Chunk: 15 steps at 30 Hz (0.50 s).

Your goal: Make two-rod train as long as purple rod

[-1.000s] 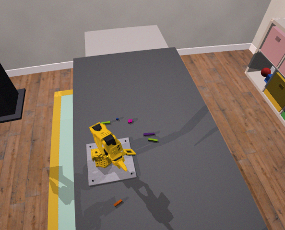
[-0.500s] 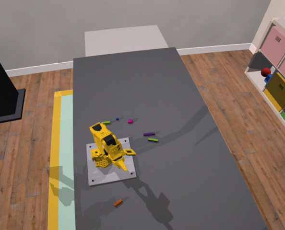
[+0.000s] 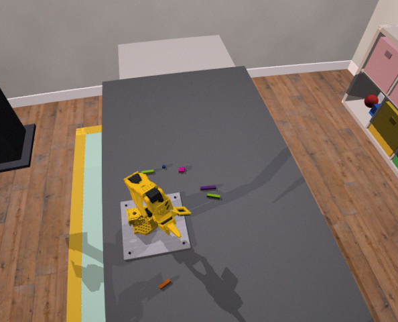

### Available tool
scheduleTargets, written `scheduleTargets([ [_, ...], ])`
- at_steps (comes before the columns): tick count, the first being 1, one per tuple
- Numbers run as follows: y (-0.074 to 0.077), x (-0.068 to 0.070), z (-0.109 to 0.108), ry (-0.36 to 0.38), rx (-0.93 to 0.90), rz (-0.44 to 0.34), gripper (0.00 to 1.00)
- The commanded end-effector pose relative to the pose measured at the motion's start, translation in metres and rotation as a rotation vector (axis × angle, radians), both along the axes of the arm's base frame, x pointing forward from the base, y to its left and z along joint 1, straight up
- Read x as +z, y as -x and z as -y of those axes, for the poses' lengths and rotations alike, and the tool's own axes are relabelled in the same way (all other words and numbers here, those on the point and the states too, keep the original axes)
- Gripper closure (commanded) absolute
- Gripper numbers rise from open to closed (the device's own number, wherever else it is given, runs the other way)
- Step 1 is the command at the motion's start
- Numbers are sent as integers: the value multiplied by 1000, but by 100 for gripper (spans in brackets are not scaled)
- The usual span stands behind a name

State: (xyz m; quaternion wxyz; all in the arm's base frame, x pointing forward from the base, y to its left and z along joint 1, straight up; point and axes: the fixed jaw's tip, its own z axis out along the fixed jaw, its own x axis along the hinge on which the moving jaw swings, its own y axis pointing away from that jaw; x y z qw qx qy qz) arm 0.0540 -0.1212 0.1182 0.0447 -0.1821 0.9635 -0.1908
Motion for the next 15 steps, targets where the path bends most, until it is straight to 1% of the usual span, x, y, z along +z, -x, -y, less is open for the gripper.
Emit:
scheduleTargets([
  [1, -9, 3, -5, 14, 81, 5, 0],
  [2, -12, 3, -6, 14, 106, 5, 0],
  [4, -12, 3, -6, 14, 106, 5, 0],
  [9, -29, 3, -18, 14, 265, 6, 0],
  [15, -52, 3, -41, 13, 510, 8, 0],
])
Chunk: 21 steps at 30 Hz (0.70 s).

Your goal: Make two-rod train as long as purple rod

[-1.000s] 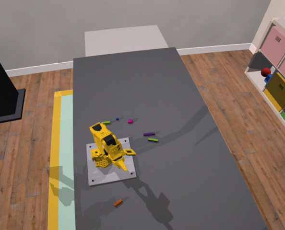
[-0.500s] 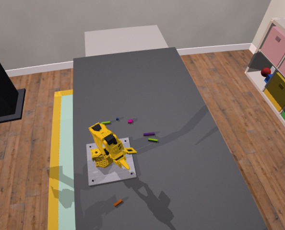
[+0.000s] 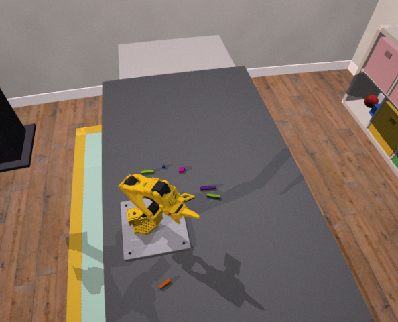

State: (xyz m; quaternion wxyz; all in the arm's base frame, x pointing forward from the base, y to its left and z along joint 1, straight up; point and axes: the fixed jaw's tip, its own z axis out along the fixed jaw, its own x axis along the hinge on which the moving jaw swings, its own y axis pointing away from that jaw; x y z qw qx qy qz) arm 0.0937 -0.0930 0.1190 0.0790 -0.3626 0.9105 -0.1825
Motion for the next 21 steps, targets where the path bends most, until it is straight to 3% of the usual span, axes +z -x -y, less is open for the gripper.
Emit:
scheduleTargets([
  [1, -15, 2, -17, 3, 167, 9, 0],
  [6, -23, 2, -31, 2, 290, 10, 0],
  [12, -35, 2, -63, 1, 548, 10, 0],
  [21, -38, 2, -107, -1, 881, 10, 0],
])
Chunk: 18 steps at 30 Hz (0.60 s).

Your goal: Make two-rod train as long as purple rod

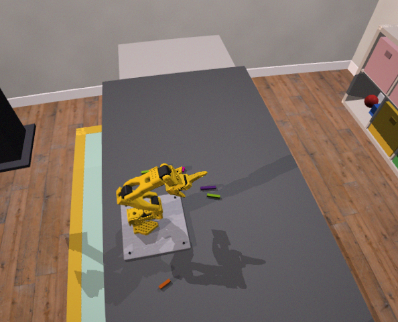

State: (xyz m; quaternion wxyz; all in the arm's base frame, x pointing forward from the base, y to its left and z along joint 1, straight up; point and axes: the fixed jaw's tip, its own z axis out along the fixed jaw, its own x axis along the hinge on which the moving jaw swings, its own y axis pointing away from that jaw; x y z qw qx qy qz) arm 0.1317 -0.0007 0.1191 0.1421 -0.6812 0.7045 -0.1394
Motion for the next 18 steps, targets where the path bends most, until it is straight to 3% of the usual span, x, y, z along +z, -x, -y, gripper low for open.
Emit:
scheduleTargets([
  [1, 0, 2, -15, -5, 102, 9, 0],
  [10, 4, 2, -35, -6, 258, 8, 0],
  [18, 5, 2, -39, -6, 288, 8, 0],
])
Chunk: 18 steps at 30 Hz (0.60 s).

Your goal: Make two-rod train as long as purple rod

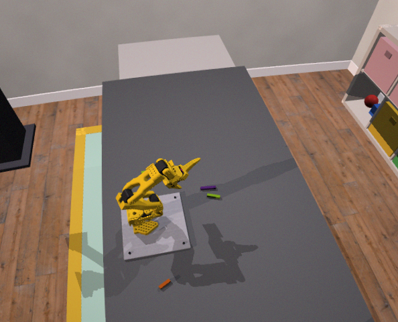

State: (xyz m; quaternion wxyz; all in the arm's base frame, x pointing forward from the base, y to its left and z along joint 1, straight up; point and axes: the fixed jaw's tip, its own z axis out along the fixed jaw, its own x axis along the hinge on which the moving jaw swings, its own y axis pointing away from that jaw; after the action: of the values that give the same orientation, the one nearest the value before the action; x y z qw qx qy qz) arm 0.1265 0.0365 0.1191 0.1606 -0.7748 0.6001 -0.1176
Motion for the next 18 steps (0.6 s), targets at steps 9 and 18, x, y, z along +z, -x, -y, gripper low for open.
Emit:
scheduleTargets([
  [9, -1, 1, -4, -12, 0, -2, 0],
  [18, -1, 1, -4, -12, 0, -2, 0],
])
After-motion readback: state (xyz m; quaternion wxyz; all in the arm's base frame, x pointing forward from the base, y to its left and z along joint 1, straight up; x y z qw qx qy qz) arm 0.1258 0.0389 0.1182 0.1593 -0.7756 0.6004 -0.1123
